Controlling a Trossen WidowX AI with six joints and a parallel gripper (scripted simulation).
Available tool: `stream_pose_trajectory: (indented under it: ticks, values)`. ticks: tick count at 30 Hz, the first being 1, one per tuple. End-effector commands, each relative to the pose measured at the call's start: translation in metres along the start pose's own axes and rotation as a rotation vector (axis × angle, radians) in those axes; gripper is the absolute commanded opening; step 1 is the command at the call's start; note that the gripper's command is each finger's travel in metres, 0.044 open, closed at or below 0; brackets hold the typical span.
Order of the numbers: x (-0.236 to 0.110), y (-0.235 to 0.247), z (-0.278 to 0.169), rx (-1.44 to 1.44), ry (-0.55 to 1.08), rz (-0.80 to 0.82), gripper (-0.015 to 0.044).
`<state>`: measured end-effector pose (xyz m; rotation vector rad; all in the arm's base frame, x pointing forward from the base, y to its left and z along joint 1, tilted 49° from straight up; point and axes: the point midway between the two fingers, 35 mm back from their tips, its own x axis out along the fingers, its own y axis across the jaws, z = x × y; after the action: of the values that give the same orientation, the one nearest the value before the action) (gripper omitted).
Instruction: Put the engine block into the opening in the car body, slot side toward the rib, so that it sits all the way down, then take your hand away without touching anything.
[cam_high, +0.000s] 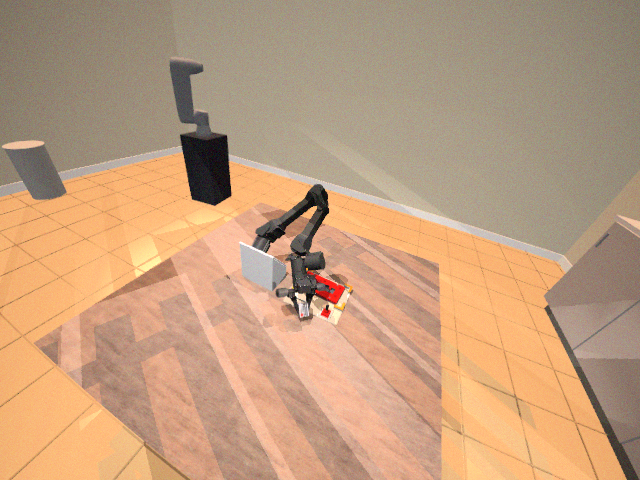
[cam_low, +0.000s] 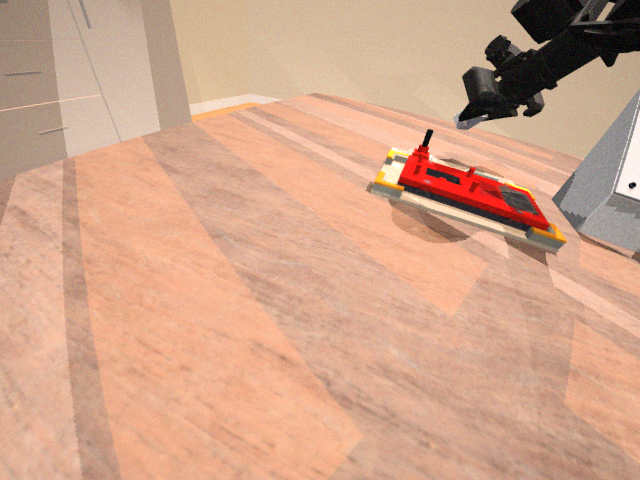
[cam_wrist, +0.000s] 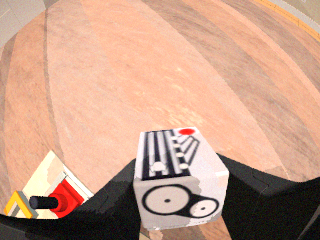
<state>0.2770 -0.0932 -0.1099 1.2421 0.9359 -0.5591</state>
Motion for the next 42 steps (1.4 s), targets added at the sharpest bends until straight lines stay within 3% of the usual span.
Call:
stream_pose_trajectory:
  ticks: [1, 32, 42]
  values:
    - [0.005, -0.003, -0.006, 0.007, 0.000, -0.009, 0.0000]
    - [0.047, -0.004, -0.045, 0.009, 0.003, -0.010, 0.0000]
    - [0.046, -0.004, -0.043, 0.010, -0.010, -0.009, 0.0263]
